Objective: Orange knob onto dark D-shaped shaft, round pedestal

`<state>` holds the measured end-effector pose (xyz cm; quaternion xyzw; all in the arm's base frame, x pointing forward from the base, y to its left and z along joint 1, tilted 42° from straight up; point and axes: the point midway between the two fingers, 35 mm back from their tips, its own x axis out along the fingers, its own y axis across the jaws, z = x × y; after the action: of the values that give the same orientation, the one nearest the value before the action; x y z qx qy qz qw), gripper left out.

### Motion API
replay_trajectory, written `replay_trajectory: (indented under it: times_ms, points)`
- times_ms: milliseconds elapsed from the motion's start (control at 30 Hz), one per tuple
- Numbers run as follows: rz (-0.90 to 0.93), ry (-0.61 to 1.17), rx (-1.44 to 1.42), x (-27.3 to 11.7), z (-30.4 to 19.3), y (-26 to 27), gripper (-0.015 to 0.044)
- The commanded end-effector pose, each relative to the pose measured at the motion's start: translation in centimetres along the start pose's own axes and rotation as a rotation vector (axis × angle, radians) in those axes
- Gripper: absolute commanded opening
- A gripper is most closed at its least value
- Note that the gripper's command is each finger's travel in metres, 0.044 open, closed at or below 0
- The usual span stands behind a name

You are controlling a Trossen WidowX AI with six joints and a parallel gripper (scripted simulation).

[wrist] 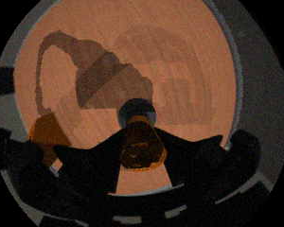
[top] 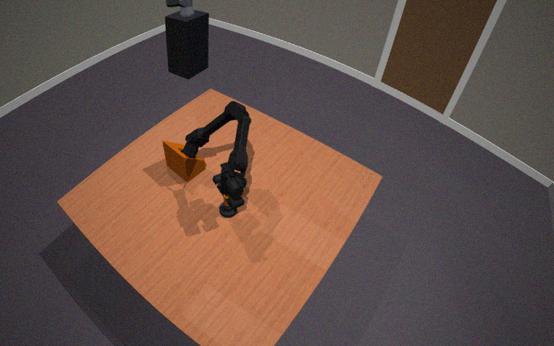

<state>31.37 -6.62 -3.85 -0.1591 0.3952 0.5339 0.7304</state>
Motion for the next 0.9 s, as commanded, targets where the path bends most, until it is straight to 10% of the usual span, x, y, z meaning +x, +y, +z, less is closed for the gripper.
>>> replay_trajectory:
  times_ms: [0, 867]
  points:
    - [-0.001, -0.002, -0.007, 0.09, 0.06, -0.05, 0.0000]
    - [-0.002, -0.002, -0.217, 0.08, 0.02, -0.04, 0.0000]
